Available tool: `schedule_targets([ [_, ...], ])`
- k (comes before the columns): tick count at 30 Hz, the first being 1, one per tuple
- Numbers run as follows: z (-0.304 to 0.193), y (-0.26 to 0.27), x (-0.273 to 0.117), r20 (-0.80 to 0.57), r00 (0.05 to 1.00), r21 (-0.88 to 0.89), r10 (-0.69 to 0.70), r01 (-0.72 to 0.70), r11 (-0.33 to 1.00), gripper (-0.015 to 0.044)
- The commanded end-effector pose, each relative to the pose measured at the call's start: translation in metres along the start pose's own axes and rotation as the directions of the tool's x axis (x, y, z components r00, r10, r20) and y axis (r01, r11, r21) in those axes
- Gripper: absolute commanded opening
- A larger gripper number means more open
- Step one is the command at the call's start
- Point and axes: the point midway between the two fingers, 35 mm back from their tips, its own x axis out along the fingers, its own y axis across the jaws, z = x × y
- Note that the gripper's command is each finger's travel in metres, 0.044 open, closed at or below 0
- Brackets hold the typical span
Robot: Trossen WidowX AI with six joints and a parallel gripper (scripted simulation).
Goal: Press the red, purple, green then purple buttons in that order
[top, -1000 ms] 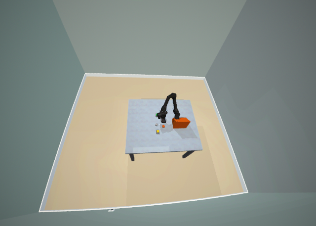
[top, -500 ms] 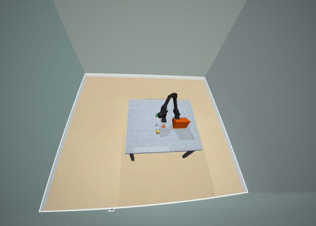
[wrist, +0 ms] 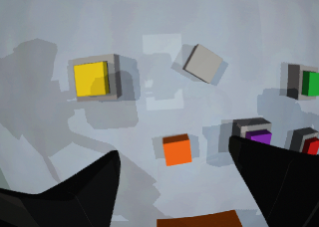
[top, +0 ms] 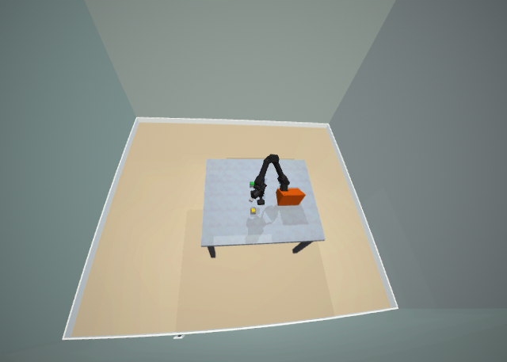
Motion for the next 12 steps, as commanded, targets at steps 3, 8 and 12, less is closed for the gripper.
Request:
schedule_targets([
  [3, 0.006, 0.068, -0.016, -0.007, 1.000, 0.027, -0.001, 0.001, 1.000, 0.0400],
  [8, -0.002, 0.116, -0.021, -0.015, 1.000, 0.051, -0.018, 0.019, 0.999, 0.0400],
  [12, -0.003, 0.121, -0.021, -0.016, 1.000, 0.053, -0.020, 0.021, 0.998, 0.0400],
])
